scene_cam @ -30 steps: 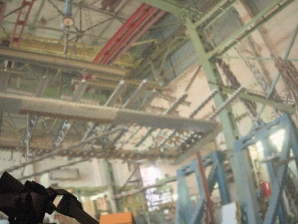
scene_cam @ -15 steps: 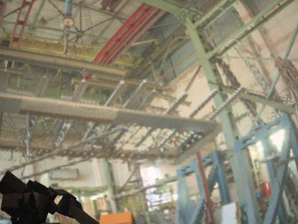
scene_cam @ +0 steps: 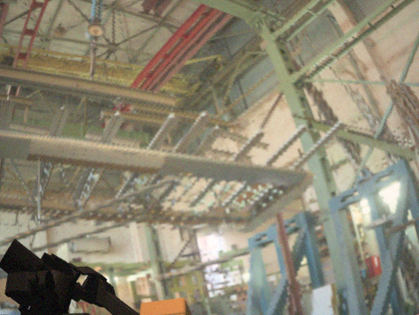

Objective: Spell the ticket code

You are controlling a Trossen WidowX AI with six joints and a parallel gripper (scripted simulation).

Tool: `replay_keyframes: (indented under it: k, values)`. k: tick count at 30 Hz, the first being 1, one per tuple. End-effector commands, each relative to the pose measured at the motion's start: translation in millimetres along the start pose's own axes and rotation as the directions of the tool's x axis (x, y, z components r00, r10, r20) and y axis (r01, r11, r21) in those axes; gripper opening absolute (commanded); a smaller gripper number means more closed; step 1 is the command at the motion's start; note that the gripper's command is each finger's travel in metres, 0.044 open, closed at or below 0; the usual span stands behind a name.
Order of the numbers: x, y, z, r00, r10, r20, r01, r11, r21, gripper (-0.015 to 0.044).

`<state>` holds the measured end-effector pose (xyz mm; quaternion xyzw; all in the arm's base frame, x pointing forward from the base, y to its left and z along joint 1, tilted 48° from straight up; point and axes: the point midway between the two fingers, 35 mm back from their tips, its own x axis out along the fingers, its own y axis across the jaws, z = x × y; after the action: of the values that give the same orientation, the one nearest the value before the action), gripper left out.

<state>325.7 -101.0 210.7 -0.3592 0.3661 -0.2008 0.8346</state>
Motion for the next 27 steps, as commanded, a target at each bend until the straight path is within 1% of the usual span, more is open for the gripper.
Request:
replay_keyframes:
  k: [1,27]
  values:
    - [1,3,-1,1.000,-0.001,-0.004,0.001,1.000,0.003,0.0000]
    - [1,16,-1,1.000,-0.001,-0.005,0.001,1.000,0.004,0.0000]
